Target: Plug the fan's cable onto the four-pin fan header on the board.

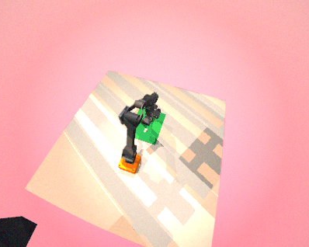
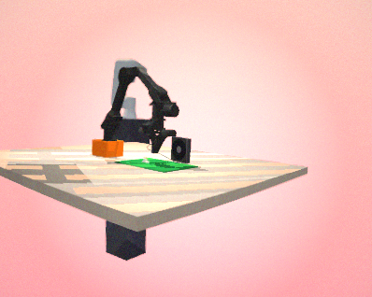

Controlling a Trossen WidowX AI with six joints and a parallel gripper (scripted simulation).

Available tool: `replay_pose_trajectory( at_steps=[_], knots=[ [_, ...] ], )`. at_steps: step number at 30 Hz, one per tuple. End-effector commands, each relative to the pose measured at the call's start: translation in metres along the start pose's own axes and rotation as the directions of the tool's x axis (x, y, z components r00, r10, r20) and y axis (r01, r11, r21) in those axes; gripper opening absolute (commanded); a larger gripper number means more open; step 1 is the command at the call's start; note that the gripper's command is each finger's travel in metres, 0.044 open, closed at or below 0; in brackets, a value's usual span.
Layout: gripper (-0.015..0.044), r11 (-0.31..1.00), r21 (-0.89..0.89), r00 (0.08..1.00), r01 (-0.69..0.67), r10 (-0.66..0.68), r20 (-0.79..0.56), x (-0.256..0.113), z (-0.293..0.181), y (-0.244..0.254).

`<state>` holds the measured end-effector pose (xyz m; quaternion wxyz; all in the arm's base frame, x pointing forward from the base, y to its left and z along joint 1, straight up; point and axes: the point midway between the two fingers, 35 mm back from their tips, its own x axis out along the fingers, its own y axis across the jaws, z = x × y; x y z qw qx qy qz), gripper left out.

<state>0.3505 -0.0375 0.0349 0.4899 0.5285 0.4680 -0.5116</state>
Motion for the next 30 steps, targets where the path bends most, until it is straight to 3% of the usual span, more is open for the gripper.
replay_pose_trajectory(
  at_steps=[1,15,30],
  knots=[
    [0.0,0.989,-0.145,1.0,0.005,-0.004,0.003,0.001,-0.001,-0.008],
    [0.0,0.81,-0.587,1.0,0.006,-0.006,0.003,0.001,-0.004,-0.029],
    [0.0,0.414,-0.91,1.0,0.005,-0.008,0.002,0.002,-0.007,-0.052]
  ],
)
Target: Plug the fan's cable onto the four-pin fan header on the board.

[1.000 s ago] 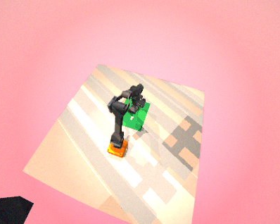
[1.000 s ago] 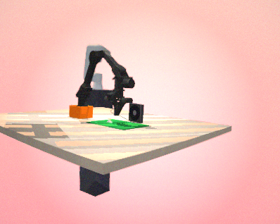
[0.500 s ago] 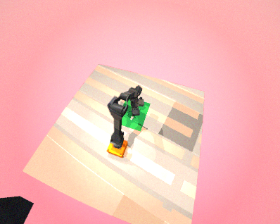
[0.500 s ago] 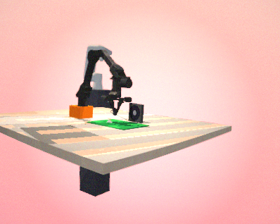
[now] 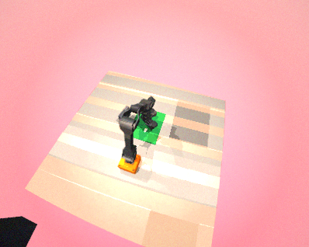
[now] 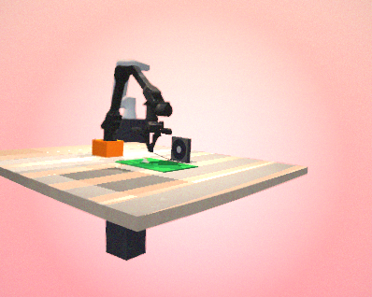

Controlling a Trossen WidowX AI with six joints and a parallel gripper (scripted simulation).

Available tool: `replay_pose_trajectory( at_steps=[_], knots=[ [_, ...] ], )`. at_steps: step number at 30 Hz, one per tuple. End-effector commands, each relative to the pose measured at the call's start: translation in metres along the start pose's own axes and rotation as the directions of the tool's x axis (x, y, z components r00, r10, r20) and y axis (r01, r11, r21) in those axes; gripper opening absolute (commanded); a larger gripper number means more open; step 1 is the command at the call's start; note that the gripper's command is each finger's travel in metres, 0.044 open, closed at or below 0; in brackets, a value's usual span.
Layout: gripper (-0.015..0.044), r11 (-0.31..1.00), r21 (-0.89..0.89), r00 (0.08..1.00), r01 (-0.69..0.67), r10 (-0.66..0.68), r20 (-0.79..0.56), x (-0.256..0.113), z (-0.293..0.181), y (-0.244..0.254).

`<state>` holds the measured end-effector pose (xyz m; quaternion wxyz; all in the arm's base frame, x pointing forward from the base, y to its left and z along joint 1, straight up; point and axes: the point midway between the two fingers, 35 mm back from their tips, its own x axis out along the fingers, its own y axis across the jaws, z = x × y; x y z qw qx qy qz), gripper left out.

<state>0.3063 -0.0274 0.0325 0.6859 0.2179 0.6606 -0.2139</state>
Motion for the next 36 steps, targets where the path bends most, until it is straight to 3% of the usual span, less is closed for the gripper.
replay_pose_trajectory(
  at_steps=[1,13,36],
  knots=[
    [0.0,0.989,-0.145,1.0,0.005,-0.005,-0.003,0.002,-0.008,-0.004],
    [0.0,0.86,-0.51,1.0,0.003,-0.006,-0.004,0.004,-0.024,-0.012],
    [0.0,0.853,-0.522,1.0,0.003,-0.006,-0.005,0.003,-0.033,-0.017]
  ],
)
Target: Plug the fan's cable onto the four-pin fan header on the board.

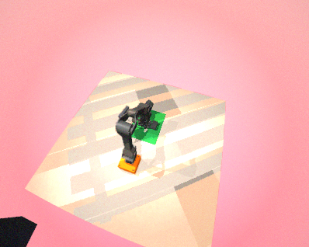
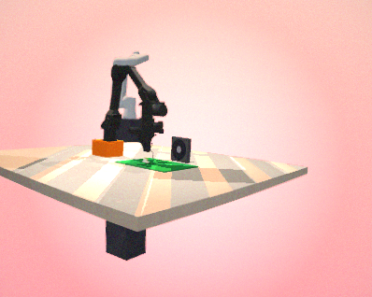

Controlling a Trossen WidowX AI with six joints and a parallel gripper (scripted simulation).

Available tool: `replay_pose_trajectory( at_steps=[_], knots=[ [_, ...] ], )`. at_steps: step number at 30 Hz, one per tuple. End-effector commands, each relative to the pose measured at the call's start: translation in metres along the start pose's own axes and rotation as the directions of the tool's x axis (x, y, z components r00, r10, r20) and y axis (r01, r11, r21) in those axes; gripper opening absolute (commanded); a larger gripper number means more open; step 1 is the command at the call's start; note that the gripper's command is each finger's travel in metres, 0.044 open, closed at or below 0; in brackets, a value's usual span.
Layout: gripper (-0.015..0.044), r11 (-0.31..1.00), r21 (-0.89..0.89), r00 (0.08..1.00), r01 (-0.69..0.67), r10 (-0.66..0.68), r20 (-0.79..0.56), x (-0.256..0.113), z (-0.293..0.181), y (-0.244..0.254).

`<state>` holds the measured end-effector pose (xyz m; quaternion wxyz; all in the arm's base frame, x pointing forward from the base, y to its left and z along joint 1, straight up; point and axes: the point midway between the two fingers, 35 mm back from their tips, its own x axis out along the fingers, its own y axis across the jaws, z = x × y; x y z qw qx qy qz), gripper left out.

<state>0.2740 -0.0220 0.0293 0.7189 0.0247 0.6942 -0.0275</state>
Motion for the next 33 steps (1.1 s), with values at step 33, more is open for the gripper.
replay_pose_trajectory(
  at_steps=[33],
  knots=[
    [0.0,1.0,0.008,1.0,0.003,-0.003,-0.006,0.023,-0.003,-0.001]
  ],
)
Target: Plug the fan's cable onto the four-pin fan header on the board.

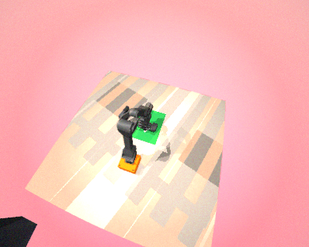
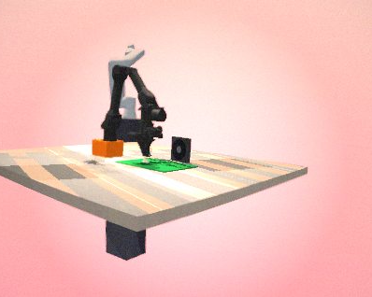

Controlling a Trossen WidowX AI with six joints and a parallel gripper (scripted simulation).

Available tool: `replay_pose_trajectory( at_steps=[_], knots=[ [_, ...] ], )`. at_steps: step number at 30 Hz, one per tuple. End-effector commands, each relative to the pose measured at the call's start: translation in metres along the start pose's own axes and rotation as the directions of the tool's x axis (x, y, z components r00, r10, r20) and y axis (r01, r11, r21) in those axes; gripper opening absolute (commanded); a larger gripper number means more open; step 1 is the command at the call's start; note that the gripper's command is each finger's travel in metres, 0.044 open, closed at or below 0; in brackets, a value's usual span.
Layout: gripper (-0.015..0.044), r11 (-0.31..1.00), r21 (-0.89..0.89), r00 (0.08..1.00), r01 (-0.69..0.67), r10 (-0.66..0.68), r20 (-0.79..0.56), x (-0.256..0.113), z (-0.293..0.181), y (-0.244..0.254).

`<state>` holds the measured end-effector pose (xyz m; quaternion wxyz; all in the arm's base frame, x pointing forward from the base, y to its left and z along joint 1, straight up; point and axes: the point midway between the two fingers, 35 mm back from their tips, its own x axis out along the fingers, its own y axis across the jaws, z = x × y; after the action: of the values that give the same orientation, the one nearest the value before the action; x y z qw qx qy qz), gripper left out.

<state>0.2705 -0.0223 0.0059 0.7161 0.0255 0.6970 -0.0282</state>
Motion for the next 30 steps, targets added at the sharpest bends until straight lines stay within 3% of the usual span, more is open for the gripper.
replay_pose_trajectory(
  at_steps=[1,30],
  knots=[
    [0.0,1.0,0.007,1.0,0.003,-0.003,0.002,-0.0001,0.0018,-0.0006],
    [0.0,1.0,0.009,1.0,0.003,-0.003,0.002,0.0001,0.0034,-0.0005]
  ],
)
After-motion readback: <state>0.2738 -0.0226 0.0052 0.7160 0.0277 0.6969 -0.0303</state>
